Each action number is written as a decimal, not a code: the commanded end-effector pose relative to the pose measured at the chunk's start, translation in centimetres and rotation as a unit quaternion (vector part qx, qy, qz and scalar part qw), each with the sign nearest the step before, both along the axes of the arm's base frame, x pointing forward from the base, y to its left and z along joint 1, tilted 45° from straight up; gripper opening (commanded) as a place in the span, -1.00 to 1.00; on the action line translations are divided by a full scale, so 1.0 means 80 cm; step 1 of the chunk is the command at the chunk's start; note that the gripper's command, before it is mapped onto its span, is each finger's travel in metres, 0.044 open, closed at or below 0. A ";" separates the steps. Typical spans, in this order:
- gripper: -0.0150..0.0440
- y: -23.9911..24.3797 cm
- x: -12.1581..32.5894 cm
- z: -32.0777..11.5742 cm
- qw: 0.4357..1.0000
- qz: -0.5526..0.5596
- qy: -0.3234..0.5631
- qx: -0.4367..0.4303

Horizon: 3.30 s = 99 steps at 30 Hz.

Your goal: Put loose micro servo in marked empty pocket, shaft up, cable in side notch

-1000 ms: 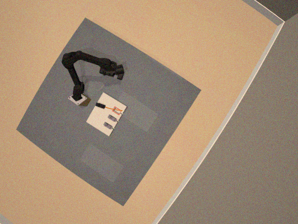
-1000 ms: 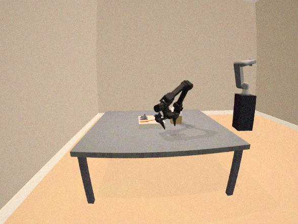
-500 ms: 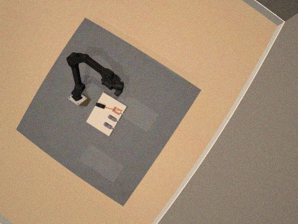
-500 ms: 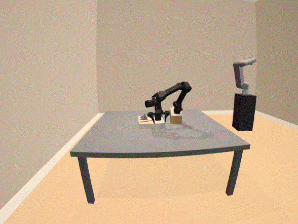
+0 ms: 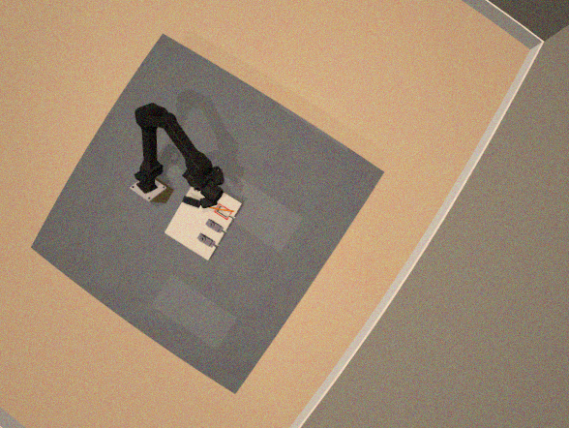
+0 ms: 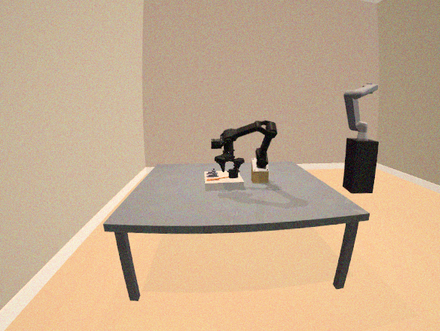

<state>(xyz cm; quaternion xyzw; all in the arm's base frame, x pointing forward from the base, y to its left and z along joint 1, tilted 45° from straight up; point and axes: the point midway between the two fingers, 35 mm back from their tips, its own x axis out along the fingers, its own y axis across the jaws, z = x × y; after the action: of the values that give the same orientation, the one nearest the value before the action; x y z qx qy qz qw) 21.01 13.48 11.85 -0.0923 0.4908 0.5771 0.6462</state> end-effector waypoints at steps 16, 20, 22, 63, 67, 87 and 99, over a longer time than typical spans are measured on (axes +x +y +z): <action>1.00 -0.121 0.000 -0.053 0.953 -0.231 0.196 -0.019; 1.00 -0.122 -0.001 -0.053 0.952 -0.233 0.198 -0.019; 1.00 -0.119 -0.001 -0.056 0.952 -0.233 0.198 -0.019; -0.18 -0.082 -0.008 -0.094 0.952 -0.233 0.198 -0.018; -0.49 -0.089 -0.006 -0.087 0.952 -0.233 0.198 -0.018; -0.49 -0.100 0.023 -0.063 0.952 -0.233 0.197 -0.018; -0.49 -0.078 0.021 -0.041 0.952 -0.233 0.198 -0.018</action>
<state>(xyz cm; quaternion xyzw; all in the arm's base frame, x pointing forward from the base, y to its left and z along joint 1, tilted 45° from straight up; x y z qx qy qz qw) 22.64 6.94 7.95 0.1269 0.6287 0.4107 0.6480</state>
